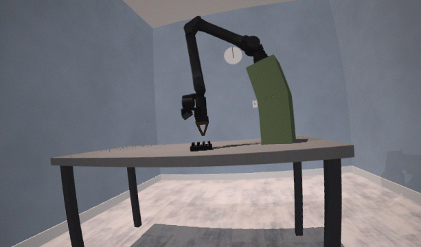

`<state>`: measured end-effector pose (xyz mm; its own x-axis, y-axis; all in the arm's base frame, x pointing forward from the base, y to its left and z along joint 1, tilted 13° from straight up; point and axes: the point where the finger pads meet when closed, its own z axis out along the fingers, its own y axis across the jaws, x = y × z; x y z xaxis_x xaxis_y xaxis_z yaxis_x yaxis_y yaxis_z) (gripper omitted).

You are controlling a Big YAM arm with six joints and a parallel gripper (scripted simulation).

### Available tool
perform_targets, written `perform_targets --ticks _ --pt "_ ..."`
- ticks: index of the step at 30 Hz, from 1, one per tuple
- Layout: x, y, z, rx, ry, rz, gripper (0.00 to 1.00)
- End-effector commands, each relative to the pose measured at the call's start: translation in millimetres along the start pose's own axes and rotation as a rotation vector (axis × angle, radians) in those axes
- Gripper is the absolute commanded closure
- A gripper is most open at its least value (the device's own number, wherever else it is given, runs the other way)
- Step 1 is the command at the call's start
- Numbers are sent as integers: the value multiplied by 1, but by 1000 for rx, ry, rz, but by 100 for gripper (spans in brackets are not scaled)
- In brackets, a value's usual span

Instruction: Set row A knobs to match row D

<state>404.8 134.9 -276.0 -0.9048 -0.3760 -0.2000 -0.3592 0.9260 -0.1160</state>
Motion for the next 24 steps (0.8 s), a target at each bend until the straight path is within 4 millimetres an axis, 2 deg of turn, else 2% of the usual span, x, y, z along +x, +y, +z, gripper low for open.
perform_targets --ticks 1,6,7,13,14,16,18,19,24 --pt "3 3 1 0 8 7 81" --pt "2 3 -1 0 6 7 81" --pt "-5 3 -10 0 -8 4 81" --pt "-7 6 -29 0 -12 -36 81" --pt "-6 2 -29 2 -10 -25 81" --pt "0 -1 -16 3 4 -18 81" --pt "0 -1 -16 3 4 -18 81" --pt "9 2 -16 1 17 -26 81" --pt "3 2 -17 1 7 -25 81"
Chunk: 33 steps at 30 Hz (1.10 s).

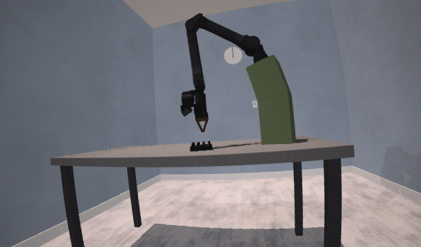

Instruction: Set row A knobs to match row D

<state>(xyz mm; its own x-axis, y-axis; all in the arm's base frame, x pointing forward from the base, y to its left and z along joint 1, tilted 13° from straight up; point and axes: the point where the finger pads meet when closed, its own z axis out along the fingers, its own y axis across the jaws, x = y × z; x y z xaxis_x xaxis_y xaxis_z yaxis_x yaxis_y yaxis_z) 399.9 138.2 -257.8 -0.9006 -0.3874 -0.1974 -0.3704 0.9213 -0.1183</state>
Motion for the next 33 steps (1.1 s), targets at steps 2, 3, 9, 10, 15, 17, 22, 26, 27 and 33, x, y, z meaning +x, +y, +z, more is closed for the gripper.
perform_targets --ticks 2,3,9,10,15,17,22,26,27,33 --pt "-1 -1 -1 2 -3 -12 81" --pt "-1 -1 -1 2 -3 -12 81" --pt "-1 -1 -1 2 -3 -12 81" --pt "-1 -1 -1 2 -3 -12 81" --pt "-1 -1 -1 2 -3 -12 81" --pt "-1 -1 -1 2 -3 -12 81" --pt "-1 -1 -1 2 -3 -12 81" --pt "-1 -1 -1 2 -3 -12 81" --pt "-1 -1 -1 2 -3 -12 81" --pt "2 -1 3 2 2 -12 81"
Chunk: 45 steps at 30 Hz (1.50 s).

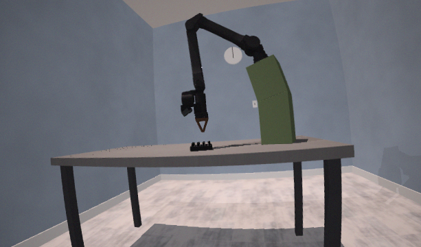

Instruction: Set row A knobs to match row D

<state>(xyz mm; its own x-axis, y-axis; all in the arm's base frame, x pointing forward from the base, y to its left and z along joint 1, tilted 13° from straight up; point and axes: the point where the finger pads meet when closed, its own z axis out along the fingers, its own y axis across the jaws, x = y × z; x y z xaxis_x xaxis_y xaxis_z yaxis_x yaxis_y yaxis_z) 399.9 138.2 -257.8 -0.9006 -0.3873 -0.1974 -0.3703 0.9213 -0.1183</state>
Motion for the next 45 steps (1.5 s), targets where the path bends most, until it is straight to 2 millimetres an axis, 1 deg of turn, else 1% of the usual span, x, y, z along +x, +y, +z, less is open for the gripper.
perform_targets --ticks 1,4,12,13,15,27,29,30,32,45 --pt "2 -1 4 2 2 -12 81" --pt "-2 -1 5 2 -8 -10 81" --pt "-2 -3 9 3 -7 -5 81" --pt "1 -2 10 2 1 -8 81" --pt "-3 -3 12 3 -10 -6 81" --pt "-2 -4 28 2 -8 -4 81" --pt "-2 -4 28 2 -8 -4 81" --pt "0 0 29 0 0 -13 81" --pt "-3 -1 31 1 -10 -9 81" --pt "-2 -3 44 1 -6 -6 81"
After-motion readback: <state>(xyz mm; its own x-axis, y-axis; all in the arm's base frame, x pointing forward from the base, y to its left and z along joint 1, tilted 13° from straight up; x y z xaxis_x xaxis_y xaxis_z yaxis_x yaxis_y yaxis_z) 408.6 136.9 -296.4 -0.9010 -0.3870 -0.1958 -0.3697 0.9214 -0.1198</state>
